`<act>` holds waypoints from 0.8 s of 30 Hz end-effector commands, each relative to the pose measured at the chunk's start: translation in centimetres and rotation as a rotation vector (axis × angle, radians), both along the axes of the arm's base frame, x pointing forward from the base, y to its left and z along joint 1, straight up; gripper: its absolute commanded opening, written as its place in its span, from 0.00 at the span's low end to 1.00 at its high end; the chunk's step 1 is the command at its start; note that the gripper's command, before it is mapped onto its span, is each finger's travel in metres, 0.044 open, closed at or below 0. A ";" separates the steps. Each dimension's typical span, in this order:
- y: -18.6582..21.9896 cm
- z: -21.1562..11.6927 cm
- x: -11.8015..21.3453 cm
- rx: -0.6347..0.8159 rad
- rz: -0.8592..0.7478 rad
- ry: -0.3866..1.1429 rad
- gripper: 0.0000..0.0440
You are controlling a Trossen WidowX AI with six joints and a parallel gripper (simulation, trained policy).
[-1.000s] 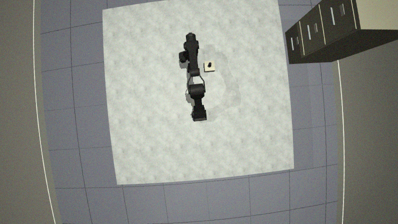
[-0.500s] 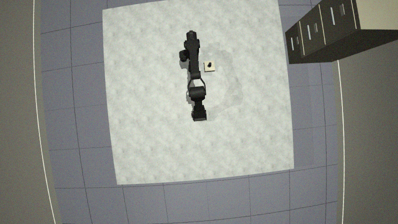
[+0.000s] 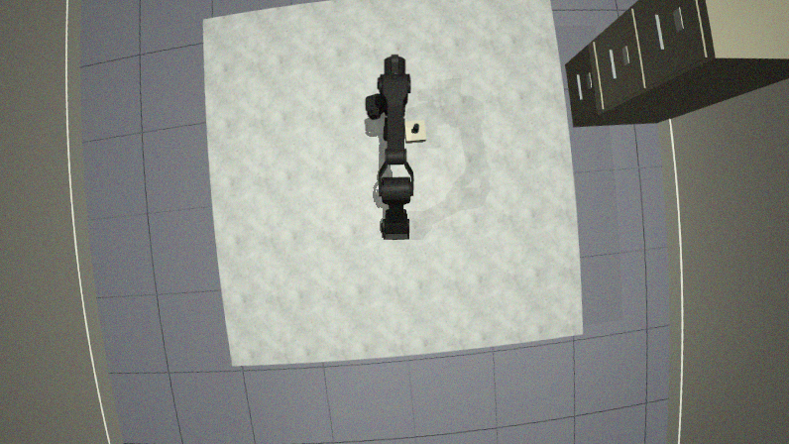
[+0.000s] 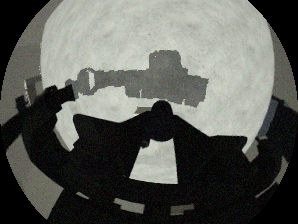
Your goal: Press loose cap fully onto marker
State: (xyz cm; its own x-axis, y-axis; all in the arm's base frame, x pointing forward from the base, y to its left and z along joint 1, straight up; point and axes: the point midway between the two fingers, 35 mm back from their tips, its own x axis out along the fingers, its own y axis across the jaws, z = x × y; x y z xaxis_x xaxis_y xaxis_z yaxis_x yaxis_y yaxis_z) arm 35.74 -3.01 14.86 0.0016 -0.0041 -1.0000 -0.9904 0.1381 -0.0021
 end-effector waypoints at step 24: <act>-6.5 2.2 -3.2 0.015 -0.111 0.041 0.03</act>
State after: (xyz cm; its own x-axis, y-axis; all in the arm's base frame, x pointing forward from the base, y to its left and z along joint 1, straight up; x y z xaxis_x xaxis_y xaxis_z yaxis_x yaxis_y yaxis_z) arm 32.55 -9.52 17.65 -0.0295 0.0049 -0.9996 -0.9678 0.2501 0.0297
